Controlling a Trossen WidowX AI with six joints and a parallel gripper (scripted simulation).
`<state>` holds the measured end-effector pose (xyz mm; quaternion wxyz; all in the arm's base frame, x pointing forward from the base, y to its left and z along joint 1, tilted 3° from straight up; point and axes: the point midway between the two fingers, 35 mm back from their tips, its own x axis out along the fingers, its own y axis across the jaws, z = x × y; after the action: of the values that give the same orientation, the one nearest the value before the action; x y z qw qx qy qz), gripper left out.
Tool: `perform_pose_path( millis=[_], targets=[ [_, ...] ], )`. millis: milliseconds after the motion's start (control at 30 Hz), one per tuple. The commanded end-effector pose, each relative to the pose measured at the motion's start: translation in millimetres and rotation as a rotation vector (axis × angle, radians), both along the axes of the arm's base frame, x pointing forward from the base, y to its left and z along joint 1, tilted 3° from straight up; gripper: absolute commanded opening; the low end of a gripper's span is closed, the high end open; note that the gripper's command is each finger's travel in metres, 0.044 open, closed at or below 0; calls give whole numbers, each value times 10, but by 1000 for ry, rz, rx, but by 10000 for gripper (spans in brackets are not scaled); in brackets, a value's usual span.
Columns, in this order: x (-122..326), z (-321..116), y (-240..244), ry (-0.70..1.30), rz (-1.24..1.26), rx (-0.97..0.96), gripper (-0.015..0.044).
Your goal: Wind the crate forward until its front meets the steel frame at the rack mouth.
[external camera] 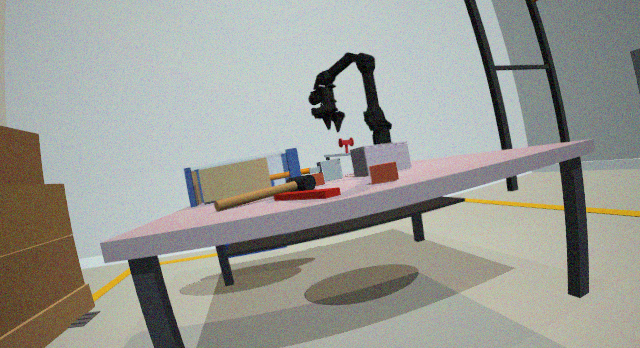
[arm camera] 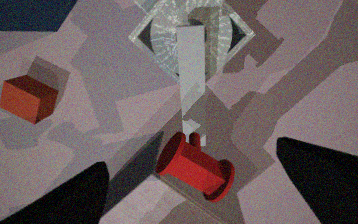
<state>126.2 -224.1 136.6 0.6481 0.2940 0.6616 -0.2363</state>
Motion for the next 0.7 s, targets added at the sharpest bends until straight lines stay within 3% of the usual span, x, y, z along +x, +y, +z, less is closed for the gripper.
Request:
perform_pose_path(
  millis=[0, 433, 667],
  targets=[
    [51, 98, -61, 52, 1, -92, 440],
    [69, 68, -42, 55, -63, -92, 440],
    [56, -513, -49, 55, -63, -92, 440]
  ],
)
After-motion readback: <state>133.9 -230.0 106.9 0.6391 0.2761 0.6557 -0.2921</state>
